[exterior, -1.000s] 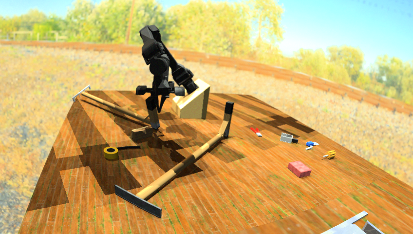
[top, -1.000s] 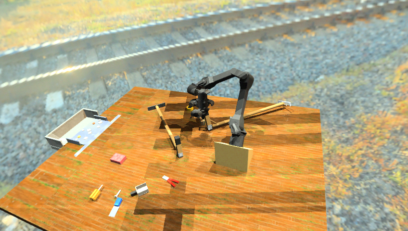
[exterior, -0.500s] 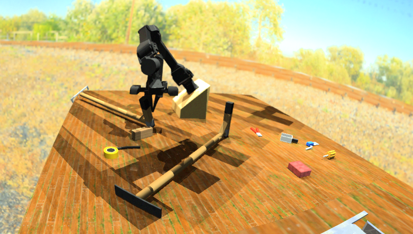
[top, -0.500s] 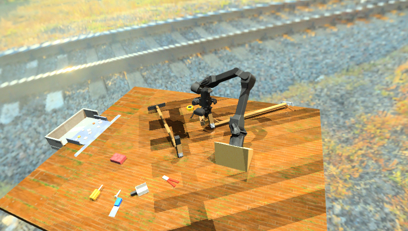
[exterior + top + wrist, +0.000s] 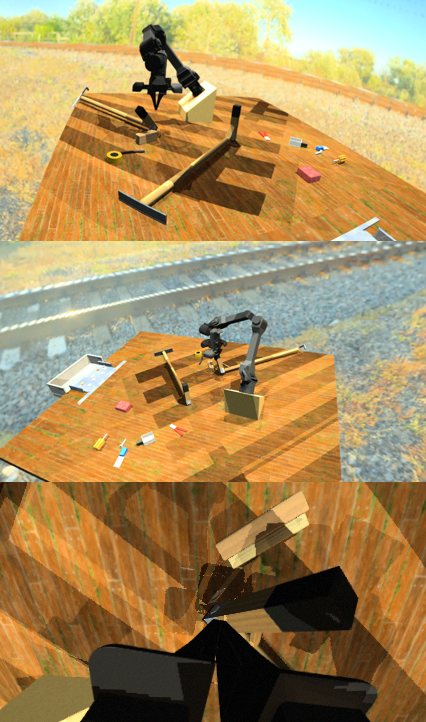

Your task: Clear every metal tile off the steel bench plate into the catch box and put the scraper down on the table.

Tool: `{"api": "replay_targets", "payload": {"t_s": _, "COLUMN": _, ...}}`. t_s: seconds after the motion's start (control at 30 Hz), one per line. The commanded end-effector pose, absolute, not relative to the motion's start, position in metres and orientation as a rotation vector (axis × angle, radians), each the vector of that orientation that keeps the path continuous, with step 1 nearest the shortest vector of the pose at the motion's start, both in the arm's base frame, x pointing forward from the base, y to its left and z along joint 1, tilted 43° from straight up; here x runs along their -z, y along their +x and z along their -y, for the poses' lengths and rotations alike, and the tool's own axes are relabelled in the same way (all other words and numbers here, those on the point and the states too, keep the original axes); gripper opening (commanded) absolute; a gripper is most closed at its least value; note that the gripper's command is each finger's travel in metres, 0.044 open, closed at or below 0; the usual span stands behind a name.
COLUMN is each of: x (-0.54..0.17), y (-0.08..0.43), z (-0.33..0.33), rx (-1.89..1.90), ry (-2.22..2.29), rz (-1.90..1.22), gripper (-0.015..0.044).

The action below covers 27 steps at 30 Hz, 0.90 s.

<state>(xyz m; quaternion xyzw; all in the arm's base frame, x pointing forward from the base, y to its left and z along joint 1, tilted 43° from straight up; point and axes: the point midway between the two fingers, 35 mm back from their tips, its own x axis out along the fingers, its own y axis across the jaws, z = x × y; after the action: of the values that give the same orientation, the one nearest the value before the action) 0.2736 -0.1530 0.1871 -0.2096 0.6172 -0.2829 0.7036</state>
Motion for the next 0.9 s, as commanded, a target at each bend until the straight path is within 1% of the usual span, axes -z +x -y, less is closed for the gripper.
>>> {"api": "replay_targets", "payload": {"t_s": 0.0, "x": -0.199, "y": 0.275, "z": 0.145, "rx": 0.636, "ry": -0.463, "rz": -1.366, "gripper": 0.0000}}
{"api": "replay_targets", "payload": {"t_s": 0.63, "x": -0.245, "y": 0.267, "z": 0.103, "rx": 0.638, "ry": -0.468, "rz": -1.365, "gripper": 0.0000}}
{"api": "replay_targets", "payload": {"t_s": 0.87, "x": -0.242, "y": 0.292, "z": 0.098, "rx": 0.649, "ry": -0.463, "rz": -1.335, "gripper": 0.0000}}
